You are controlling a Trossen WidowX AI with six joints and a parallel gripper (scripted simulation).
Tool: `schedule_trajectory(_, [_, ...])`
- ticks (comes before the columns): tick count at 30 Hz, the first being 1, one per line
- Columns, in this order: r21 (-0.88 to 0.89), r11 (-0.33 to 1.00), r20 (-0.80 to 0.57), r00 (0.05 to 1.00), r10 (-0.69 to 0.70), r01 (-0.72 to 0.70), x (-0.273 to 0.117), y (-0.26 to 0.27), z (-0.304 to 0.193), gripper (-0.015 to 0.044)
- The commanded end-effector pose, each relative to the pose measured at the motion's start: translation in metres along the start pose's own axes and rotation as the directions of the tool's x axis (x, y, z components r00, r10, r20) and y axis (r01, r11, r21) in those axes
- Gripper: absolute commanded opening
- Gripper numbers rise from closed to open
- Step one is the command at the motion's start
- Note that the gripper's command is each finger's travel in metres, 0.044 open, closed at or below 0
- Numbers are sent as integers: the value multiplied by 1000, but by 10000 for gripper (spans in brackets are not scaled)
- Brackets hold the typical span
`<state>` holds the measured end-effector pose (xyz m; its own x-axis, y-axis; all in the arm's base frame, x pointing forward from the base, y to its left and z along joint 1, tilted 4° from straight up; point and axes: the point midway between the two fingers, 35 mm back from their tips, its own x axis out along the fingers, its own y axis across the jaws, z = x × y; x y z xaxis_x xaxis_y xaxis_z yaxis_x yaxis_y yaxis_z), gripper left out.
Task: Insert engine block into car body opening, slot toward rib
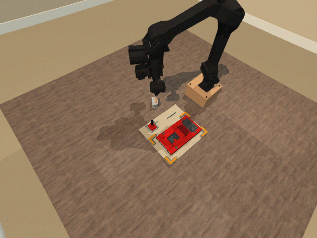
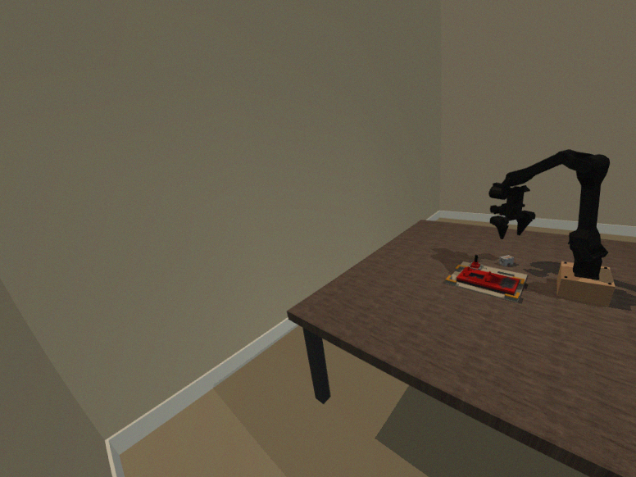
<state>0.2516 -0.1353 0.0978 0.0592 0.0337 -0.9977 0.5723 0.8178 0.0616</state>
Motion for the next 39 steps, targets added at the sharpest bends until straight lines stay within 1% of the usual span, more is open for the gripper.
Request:
schedule_trajectory(1, [19,1000,4,1000,9,-9,9,0,1,440])
schedule_trajectory(4, [19,1000,4,1000,9,-9,53,1,1,440])
schedule_trajectory(5, [19,1000,4,1000,9,-9,61,1,0,440])
schedule_trajectory(10, [19,1000,4,1000,9,-9,65,1,-1,440])
schedule_trajectory(13, [19,1000,4,1000,9,-9,79,2,-1,440])
schedule_trajectory(18, [19,1000,4,1000,9,-9,80,2,-1,440])
schedule_trajectory(39, [19,1000,3,1000,10,-10,114,3,-1,440])
